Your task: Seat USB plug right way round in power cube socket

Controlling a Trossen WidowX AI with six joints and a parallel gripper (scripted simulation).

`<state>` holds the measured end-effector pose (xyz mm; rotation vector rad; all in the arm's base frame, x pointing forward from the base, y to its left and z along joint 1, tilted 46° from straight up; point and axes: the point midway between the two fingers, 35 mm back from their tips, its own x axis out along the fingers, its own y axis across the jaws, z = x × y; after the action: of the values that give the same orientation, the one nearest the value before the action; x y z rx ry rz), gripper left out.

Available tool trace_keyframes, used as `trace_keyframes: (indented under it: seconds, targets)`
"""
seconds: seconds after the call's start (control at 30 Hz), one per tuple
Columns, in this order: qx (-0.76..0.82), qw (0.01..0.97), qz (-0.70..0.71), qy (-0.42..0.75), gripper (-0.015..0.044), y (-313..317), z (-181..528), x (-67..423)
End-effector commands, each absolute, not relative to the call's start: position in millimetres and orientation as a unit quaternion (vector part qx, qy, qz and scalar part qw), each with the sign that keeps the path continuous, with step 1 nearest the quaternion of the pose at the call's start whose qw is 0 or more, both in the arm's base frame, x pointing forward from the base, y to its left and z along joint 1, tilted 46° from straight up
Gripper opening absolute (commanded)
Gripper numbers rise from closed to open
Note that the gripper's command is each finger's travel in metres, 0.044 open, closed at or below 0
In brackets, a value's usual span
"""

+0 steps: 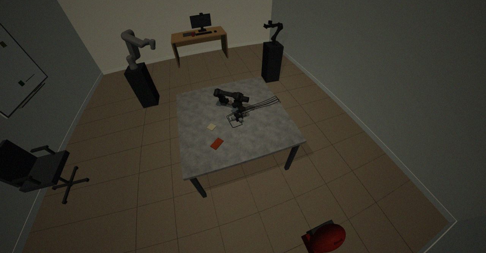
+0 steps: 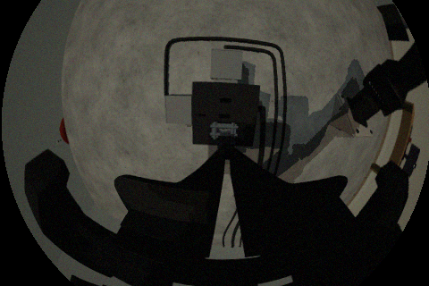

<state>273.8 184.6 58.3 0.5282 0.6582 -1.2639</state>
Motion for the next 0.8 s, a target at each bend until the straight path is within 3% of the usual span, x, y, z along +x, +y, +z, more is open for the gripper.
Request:
trace_keyframes:
  seconds: [0.0, 0.77]
  targets:
    - [0.239, 0.726, -0.571, 0.298, 0.0000, 184.2, 58.1, 274.5]
    - [0.239, 0.726, -0.572, 0.298, 0.0000, 182.3, 56.2, 275.1]
